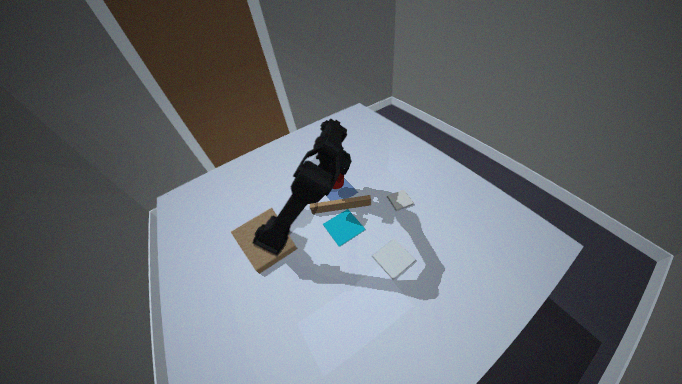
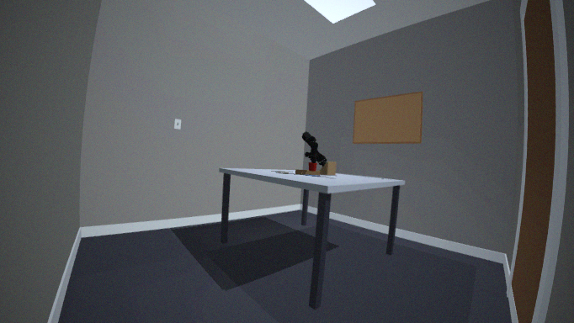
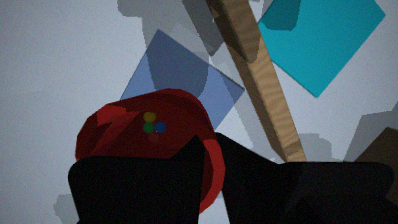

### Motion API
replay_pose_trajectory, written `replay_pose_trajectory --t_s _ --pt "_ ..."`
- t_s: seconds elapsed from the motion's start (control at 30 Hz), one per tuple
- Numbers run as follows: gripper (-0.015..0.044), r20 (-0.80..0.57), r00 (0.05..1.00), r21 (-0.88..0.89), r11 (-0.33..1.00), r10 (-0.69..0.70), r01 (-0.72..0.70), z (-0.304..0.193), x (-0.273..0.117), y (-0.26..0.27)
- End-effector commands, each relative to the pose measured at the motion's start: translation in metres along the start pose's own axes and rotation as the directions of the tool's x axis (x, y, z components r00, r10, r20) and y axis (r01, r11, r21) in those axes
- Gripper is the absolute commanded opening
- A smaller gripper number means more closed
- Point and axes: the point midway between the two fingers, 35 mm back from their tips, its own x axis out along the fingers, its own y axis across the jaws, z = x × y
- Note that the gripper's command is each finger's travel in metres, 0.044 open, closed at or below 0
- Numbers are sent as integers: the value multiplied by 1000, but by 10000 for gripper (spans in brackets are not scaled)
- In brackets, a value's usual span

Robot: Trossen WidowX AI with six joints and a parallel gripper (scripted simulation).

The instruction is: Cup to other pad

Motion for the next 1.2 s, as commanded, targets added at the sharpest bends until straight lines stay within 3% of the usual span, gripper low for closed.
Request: replay_pose_trajectory --t_s 0.0,1.17 --pt "0 -5 1000 7 1000 3 -3 0 -14 1" --pt "0 0 1000 1 1000 2 -2 10 -26 -15"
